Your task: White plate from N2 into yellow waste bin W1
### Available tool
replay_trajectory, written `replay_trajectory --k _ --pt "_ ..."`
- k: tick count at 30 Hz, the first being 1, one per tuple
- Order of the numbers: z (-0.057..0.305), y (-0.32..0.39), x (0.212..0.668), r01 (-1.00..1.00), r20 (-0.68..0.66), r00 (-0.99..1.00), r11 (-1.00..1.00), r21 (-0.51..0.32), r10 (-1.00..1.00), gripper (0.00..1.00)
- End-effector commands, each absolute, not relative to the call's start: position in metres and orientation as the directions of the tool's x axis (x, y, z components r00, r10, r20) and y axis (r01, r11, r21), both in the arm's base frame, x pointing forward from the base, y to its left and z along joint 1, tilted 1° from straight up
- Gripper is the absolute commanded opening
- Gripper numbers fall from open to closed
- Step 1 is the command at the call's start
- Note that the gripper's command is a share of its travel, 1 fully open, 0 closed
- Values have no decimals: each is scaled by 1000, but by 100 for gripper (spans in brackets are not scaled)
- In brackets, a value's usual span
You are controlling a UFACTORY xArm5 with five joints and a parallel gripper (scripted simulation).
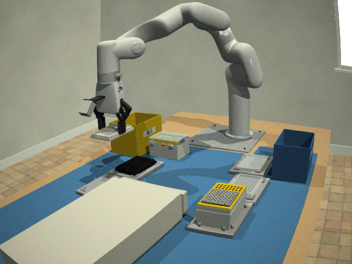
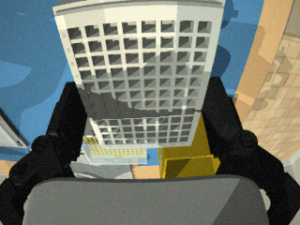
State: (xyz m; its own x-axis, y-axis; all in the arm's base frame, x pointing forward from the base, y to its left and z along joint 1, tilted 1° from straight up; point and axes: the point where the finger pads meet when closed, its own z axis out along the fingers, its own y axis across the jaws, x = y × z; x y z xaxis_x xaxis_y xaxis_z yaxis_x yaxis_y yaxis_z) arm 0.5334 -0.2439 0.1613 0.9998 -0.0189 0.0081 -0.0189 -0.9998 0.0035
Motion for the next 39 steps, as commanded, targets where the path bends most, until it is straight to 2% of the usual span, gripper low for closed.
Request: replay_trajectory --k 1,39 --pt "163 -248 525 -19 13 1000 -1000 6 -19 0" --pt "161 -277 439 -19 10 1000 -1000 6 -19 0"
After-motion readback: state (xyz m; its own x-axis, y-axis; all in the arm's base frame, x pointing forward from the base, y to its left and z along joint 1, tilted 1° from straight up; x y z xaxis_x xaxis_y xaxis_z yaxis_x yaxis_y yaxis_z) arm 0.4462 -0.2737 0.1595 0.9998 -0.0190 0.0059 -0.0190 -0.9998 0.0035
